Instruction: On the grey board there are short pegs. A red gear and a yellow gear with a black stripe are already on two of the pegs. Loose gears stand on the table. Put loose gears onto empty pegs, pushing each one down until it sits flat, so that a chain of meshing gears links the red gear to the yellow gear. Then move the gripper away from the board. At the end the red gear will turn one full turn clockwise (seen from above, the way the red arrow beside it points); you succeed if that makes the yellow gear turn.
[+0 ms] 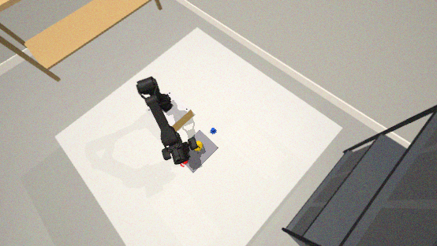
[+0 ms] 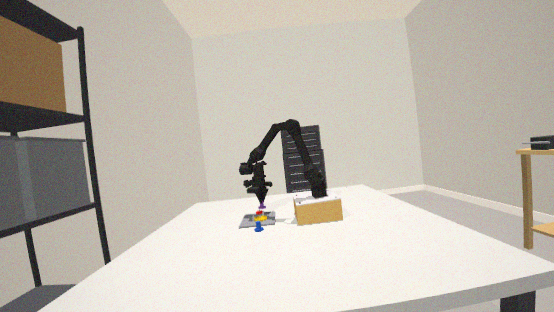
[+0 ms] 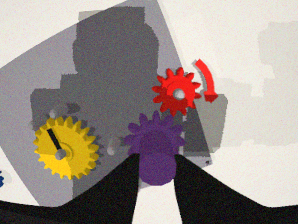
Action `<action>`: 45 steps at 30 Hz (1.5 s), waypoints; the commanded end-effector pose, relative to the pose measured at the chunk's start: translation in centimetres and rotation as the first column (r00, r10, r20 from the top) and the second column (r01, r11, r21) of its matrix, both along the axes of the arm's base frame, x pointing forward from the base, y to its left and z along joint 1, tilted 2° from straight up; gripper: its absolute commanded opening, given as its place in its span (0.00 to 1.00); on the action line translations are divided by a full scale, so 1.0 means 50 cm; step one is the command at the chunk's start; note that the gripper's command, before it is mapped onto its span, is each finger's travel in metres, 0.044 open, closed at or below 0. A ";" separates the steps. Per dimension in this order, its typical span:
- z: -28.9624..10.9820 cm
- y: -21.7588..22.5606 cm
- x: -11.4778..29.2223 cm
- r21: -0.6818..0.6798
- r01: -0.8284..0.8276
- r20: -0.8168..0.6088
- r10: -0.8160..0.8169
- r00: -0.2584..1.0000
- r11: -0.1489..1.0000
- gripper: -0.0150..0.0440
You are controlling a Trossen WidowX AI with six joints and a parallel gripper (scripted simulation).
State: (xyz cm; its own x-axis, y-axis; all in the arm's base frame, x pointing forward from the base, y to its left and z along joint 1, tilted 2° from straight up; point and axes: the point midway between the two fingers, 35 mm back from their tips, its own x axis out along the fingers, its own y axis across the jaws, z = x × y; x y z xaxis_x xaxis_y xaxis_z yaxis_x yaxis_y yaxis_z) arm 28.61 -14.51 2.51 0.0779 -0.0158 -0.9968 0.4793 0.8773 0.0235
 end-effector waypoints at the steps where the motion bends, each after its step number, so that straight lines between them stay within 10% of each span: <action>1: -0.019 0.002 -0.002 0.010 0.000 -0.009 0.000 1.000 1.000 0.25; 23: -0.039 0.002 -0.001 0.038 0.400 -0.012 -0.400 0.916 0.916 0.25; 45: -0.046 0.001 -0.001 0.007 -0.033 -0.010 0.033 0.999 0.999 0.25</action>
